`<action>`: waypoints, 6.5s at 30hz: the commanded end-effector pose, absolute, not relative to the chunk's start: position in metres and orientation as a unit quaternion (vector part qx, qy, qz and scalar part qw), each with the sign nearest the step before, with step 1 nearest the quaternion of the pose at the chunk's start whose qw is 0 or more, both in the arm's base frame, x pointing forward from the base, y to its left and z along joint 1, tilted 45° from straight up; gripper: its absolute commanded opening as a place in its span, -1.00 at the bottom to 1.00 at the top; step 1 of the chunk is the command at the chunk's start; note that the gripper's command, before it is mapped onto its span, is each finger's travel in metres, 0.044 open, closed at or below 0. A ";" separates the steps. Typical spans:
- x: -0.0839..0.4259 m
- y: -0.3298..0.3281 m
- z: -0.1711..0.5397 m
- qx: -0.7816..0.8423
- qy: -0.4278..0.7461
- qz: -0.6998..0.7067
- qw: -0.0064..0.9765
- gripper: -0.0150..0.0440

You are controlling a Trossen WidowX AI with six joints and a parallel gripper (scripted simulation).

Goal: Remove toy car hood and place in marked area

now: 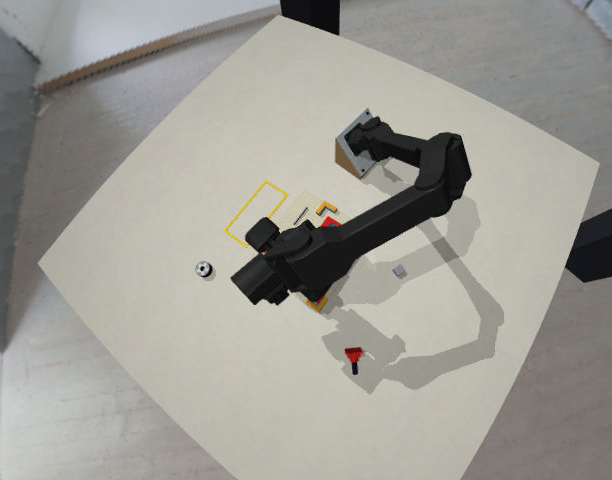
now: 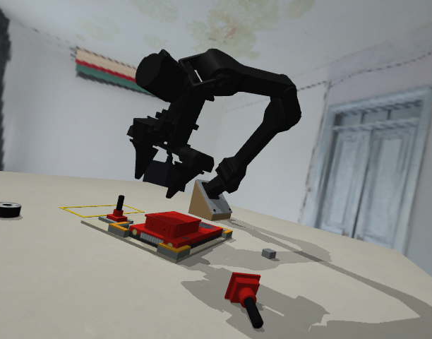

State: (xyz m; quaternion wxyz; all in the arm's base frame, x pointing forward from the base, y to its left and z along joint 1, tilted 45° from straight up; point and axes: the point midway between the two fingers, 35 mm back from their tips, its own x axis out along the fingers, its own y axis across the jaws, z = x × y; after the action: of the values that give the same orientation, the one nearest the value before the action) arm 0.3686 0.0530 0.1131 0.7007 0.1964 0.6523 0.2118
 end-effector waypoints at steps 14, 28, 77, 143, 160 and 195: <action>0.331 0.072 0.140 0.214 0.633 0.322 0.671 1.00; 0.331 0.080 0.132 0.213 0.633 0.322 0.671 1.00; 0.331 0.107 0.104 0.214 0.633 0.323 0.670 1.00; 0.331 0.116 0.095 0.211 0.631 0.322 0.673 -0.45; 0.332 0.108 0.103 0.211 0.632 0.322 0.673 -0.49; 0.338 0.061 0.127 0.212 0.631 0.318 0.676 -0.49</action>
State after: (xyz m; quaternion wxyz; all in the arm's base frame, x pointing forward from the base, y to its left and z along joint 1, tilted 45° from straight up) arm 0.3342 0.0697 0.1374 0.6764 0.2132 0.6277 0.3208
